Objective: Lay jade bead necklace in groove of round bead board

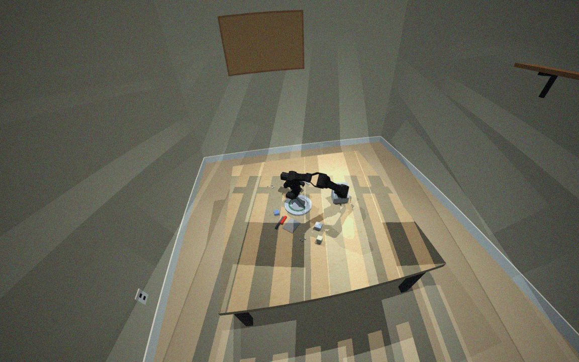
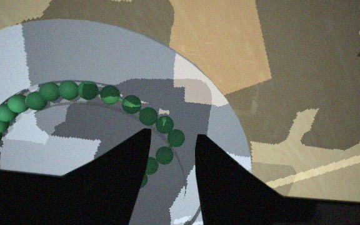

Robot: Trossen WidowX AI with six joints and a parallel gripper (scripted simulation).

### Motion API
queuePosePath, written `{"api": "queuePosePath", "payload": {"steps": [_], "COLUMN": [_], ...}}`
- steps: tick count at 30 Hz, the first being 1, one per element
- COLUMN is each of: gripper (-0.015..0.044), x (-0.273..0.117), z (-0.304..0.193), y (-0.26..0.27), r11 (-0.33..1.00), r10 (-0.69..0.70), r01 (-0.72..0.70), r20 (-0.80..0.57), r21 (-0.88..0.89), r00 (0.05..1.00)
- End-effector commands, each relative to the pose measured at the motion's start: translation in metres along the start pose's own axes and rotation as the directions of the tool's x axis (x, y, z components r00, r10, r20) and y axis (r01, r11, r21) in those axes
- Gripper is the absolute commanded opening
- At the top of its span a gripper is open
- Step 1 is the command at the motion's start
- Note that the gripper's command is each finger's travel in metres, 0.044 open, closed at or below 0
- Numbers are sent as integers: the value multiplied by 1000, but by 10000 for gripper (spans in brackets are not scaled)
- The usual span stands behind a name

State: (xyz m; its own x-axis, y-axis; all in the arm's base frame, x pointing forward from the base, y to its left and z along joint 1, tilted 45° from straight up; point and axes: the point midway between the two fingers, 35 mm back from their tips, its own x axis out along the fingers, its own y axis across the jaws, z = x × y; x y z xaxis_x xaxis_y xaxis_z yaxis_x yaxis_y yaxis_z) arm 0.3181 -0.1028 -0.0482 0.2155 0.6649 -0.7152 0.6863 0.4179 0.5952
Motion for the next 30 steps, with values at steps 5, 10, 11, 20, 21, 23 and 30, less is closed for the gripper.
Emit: {"api": "queuePosePath", "payload": {"steps": [5, 10, 11, 20, 21, 23, 30], "gripper": [315, 440, 440, 440, 440, 440, 414], "x": [0, -2, -3, -7, -7, -7, -7], "z": [0, -1, -1, -1, -1, -1, -2], "y": [0, -1, -1, -1, -1, -1, 0], "r11": [1000, 1000, 1000, 1000, 1000, 1000, 1000], "r10": [0, 0, 0, 0, 0, 0, 0], "r01": [0, 0, 0, 0, 0, 0, 0], "r20": [1, -7, -8, -9, -9, -9, -9], "r21": [0, 6, 6, 6, 6, 6, -11], "r00": [1000, 1000, 1000, 1000, 1000, 1000, 1000]}}
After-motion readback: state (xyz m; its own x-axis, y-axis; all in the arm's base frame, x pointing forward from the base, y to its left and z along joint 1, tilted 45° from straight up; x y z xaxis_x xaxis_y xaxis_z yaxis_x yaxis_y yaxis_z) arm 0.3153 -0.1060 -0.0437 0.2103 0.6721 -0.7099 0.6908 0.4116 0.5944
